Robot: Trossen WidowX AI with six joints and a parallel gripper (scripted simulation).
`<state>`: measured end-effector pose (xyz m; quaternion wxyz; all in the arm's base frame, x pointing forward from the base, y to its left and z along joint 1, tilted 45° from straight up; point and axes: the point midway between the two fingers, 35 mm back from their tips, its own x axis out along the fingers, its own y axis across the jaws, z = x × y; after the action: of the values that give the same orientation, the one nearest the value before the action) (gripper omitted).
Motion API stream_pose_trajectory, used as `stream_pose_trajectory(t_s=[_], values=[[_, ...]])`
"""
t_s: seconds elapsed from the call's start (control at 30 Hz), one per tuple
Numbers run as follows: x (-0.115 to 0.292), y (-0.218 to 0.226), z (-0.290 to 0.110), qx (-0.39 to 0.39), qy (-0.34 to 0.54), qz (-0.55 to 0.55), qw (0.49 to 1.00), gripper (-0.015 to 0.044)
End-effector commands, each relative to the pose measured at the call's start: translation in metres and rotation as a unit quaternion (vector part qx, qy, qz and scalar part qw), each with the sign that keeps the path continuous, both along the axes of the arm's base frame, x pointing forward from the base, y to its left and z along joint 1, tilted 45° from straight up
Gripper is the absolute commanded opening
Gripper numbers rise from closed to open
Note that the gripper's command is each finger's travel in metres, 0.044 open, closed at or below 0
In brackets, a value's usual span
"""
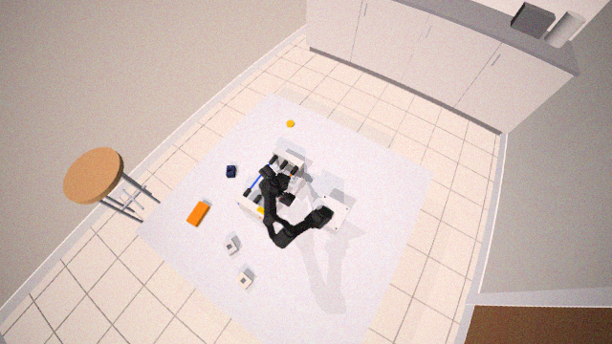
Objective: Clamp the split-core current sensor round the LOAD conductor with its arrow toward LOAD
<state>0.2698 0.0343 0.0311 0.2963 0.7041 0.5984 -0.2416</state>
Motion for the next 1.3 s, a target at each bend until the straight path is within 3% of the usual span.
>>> stream_pose_trajectory(t_s=[0.0,0.87,1.27], values=[[0.0001,0.0,0.0001,0.0,0.0,0.001,1.0,0.0274],[0.0001,0.0,0.0001,0.0,0.0,0.001,1.0,0.0274],[0.0,0.0,0.0,0.0,0.0,0.0,1.0,0.0194]])
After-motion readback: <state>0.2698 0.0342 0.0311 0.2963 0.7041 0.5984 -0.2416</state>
